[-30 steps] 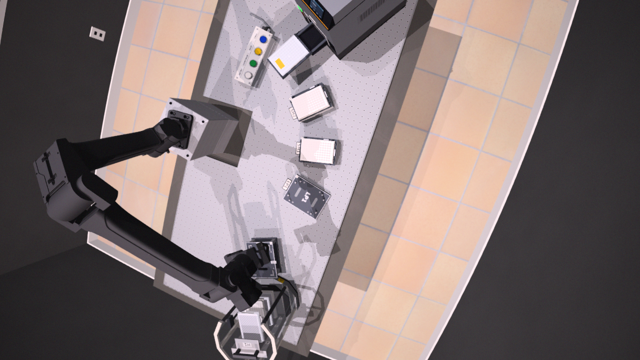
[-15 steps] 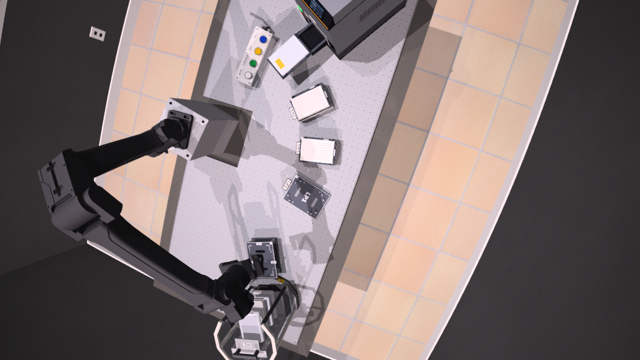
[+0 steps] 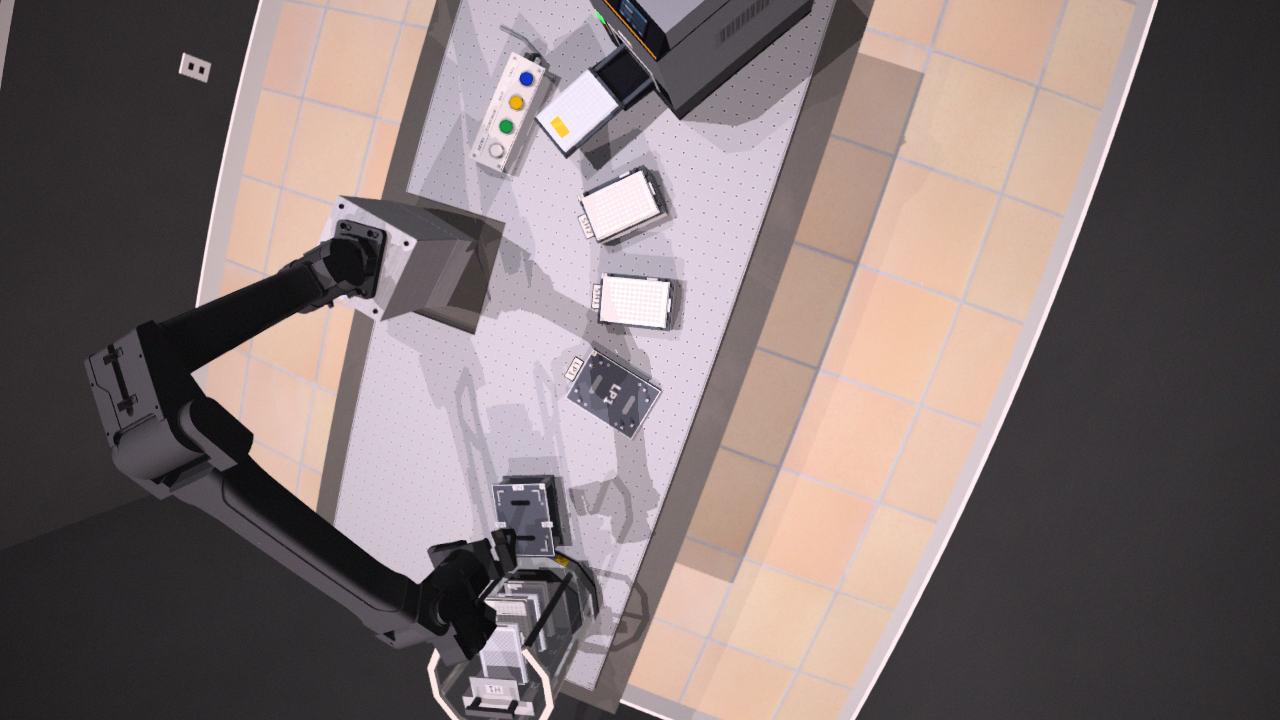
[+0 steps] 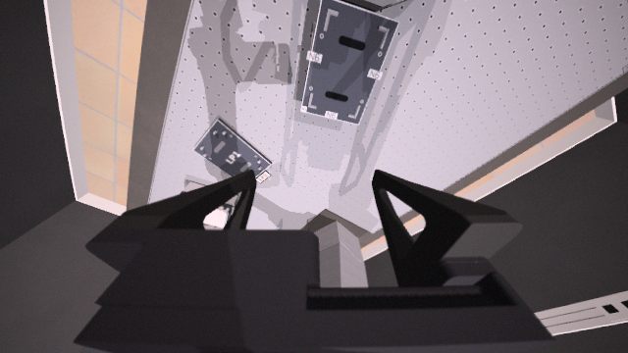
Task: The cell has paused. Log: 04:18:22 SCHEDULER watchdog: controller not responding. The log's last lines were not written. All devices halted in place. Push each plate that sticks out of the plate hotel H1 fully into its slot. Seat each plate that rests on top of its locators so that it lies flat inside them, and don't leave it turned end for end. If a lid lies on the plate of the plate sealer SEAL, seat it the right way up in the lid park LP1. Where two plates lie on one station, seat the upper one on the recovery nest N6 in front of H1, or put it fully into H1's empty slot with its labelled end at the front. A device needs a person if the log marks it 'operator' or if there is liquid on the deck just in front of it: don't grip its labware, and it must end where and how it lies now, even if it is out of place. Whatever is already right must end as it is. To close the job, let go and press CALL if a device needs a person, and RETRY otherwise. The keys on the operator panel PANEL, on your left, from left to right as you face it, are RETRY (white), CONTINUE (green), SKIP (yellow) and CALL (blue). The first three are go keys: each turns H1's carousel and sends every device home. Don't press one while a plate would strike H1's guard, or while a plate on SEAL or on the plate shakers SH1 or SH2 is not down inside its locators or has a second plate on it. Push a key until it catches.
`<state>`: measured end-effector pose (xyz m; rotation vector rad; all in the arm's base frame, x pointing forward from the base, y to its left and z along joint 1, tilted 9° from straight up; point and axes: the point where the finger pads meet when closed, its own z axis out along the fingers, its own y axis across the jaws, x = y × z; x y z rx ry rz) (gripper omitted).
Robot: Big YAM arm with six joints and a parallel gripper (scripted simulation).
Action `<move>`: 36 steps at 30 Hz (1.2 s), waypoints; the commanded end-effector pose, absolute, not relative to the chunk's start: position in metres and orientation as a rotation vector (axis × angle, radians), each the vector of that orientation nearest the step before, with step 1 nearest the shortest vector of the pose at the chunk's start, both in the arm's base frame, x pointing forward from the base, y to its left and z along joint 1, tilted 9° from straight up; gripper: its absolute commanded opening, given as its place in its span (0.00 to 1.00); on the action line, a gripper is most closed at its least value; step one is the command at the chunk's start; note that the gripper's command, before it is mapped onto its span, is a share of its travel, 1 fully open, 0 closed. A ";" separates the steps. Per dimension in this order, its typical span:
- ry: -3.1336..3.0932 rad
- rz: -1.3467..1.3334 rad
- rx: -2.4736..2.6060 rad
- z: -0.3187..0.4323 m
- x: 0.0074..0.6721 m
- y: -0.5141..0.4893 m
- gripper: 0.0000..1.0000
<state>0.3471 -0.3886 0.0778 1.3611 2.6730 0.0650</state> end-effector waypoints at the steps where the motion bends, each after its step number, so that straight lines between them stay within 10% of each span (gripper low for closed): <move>1: 2.641 0.039 1.327 0.099 0.353 -0.421 1.00; 36: 2.464 -0.112 1.311 0.102 0.340 -0.455 1.00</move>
